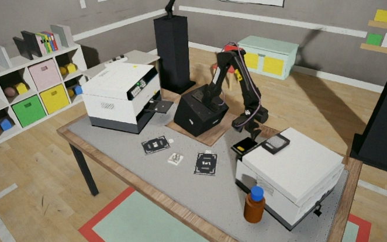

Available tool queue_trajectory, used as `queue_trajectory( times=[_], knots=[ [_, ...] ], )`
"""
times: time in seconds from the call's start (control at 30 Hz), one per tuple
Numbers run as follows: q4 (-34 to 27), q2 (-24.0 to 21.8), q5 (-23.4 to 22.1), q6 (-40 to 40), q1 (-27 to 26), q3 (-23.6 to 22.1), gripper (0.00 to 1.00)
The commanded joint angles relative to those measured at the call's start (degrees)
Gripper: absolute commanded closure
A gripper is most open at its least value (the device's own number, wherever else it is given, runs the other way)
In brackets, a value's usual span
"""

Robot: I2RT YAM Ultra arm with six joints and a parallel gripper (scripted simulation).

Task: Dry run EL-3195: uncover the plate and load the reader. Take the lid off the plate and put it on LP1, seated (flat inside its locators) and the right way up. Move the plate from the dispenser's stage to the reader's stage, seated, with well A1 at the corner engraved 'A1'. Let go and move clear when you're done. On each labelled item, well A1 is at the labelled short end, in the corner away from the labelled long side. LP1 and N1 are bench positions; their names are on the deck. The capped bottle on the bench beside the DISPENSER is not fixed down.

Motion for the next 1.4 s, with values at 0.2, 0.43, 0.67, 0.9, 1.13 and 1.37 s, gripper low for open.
queue_trajectory(
  times=[0.2, 0.43, 0.67, 0.9, 1.13, 1.37],
  knots=[
    [2.91, 1.51, 0.94, 0.6, 0.65, -1.63, 0.0],
    [5.02, 2.6, 0.98, 0.7, 0.65, -1.45, 0.0],
    [6.48, 3.13, 1.0, 0.74, 0.75, -1.66, 0.0],
    [8.39, 5.09, 1.06, 0.83, 0.98, -3.53, 0.0],
    [10.16, 6.35, 1.09, 0.94, 0.88, -3.33, 0.0],
    [11.82, 7.55, 1.13, 1.0, 1.15, -4.18, 0.0]
  ],
)
